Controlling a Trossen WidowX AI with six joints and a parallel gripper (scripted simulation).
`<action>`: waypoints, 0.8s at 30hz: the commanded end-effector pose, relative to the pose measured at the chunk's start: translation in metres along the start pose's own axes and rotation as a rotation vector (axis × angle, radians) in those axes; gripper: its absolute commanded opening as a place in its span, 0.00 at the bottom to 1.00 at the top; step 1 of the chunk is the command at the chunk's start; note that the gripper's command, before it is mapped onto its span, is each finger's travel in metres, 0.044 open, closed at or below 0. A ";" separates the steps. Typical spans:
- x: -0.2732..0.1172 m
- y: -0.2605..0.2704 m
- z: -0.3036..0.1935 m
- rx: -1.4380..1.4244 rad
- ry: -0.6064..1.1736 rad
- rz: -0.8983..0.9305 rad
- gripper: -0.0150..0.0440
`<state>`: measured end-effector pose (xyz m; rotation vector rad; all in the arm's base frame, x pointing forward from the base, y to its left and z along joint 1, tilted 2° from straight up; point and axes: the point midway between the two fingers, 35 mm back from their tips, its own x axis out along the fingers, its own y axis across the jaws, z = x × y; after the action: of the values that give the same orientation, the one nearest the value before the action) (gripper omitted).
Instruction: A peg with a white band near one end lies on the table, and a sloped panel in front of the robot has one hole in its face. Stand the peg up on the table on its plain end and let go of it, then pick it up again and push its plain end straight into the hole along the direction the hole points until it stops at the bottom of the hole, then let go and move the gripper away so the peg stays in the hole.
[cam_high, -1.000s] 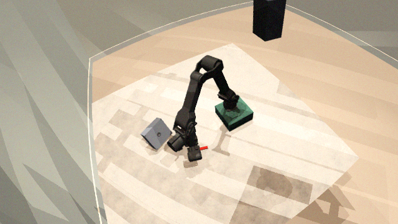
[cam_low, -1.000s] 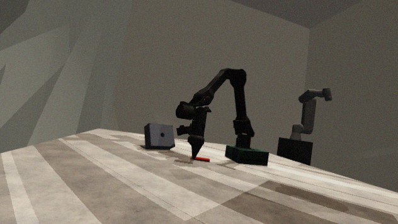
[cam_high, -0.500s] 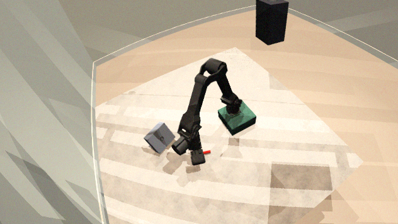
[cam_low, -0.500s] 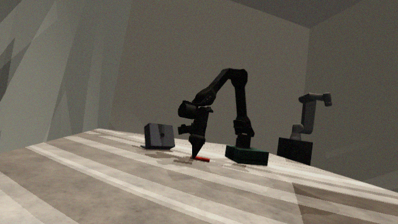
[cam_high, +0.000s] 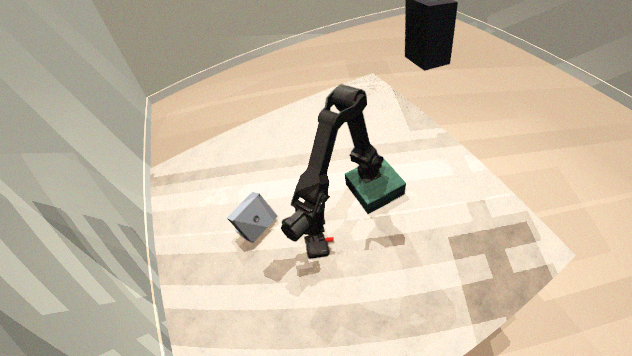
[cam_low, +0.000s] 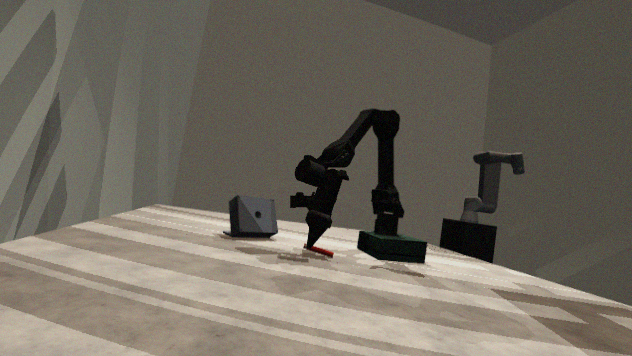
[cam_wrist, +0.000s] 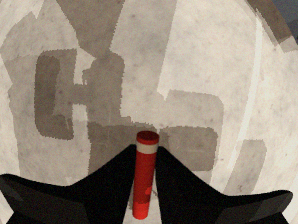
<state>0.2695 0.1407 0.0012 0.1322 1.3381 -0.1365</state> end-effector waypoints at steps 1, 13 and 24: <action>-0.003 0.000 -0.001 0.001 -0.034 0.001 0.34; -0.010 0.000 -0.006 0.001 -0.138 0.001 0.34; -0.015 0.000 -0.011 0.001 -0.232 0.001 0.34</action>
<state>0.2577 0.1430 0.0117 0.1128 1.1326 -0.1465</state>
